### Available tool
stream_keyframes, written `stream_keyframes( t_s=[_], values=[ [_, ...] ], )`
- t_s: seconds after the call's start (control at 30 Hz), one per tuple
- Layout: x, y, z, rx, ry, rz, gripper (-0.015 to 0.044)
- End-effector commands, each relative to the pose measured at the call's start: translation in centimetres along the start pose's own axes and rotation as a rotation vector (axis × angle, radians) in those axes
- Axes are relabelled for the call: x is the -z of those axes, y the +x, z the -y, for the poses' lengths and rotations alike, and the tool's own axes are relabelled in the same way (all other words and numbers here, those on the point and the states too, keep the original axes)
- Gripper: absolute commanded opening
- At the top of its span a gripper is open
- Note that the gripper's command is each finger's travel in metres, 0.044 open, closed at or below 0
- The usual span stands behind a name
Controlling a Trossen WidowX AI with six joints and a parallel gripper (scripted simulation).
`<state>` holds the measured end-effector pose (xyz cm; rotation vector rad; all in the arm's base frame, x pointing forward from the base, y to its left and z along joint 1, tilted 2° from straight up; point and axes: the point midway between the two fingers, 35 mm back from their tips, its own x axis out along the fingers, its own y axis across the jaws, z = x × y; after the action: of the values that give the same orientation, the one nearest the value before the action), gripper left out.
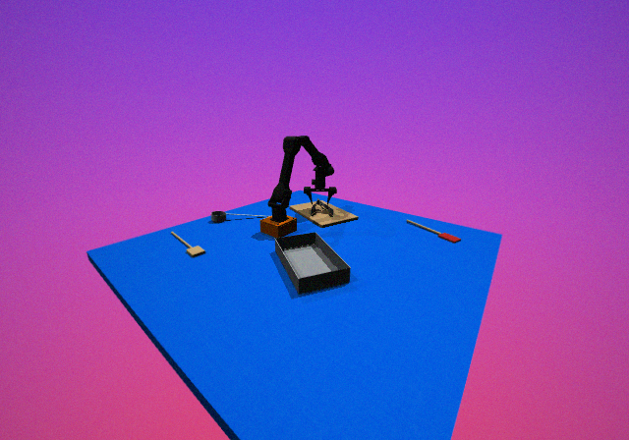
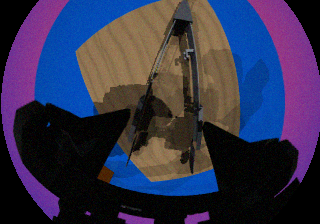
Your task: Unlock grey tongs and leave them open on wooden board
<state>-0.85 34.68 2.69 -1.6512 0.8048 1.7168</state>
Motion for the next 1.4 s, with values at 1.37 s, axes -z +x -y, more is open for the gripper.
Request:
stream_keyframes(
  t_s=[1.37],
  values=[
    [0.2, -13.3, -14.6, -0.010, -0.009, 0.019, 0.0440]
  ],
)
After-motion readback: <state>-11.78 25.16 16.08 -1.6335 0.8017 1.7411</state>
